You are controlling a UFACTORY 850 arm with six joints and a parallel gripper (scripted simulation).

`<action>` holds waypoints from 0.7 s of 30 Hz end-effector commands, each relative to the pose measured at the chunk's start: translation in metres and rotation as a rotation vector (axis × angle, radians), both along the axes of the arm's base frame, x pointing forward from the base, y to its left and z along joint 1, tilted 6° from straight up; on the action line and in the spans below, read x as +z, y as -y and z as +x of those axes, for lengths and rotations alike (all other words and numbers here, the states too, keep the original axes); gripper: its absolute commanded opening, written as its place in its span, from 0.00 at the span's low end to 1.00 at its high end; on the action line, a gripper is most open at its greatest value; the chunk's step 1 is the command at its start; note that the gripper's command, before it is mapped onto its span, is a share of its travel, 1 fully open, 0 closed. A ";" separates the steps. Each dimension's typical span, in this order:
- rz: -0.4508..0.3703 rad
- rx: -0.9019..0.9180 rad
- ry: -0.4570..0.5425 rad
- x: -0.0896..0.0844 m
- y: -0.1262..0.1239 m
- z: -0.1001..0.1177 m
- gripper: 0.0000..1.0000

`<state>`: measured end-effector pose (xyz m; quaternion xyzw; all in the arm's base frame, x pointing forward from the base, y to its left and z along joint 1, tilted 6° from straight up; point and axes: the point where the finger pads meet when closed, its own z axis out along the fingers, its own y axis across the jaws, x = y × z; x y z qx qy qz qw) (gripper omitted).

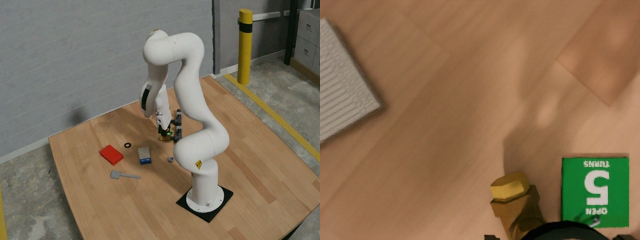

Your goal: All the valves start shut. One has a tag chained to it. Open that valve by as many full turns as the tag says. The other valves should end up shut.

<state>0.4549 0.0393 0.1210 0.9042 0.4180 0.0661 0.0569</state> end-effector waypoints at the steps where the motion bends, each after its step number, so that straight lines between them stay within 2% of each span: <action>1: 0.021 0.276 -0.039 0.001 0.000 0.001 0.00; 9: -0.008 0.658 -0.056 0.001 0.000 0.001 0.00; 21: -0.015 0.780 -0.062 0.001 0.000 0.001 0.00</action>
